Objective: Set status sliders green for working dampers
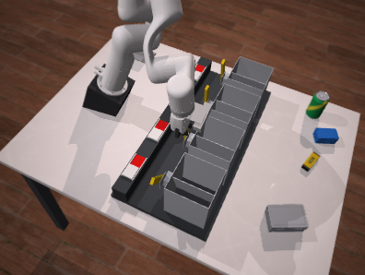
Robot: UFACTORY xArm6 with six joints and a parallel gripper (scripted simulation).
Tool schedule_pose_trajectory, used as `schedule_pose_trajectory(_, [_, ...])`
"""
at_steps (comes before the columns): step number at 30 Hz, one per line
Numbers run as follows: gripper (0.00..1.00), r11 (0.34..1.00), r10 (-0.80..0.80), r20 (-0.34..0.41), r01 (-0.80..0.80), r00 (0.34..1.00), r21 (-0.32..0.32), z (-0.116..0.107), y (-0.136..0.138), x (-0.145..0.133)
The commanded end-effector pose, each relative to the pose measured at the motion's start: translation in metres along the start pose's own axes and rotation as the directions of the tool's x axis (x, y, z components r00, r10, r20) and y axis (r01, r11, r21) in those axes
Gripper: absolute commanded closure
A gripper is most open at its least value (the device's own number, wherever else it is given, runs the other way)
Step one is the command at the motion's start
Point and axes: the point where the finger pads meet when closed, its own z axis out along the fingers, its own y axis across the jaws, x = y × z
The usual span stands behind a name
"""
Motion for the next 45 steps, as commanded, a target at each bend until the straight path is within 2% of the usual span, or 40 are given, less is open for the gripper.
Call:
schedule_pose_trajectory(1, [0.81,1.0,-0.001,-0.003,0.001,1.0,-0.002,-0.001,0.0,0.001])
schedule_pose_trajectory(28, [0.81,1.0,-0.001,-0.003,0.001,1.0,0.026,-0.001,0.003,0.001])
schedule_pose_trajectory(45, [0.81,0.993,-0.001,-0.003,0.002,1.0,0.121,0.0,0.013,0.001])
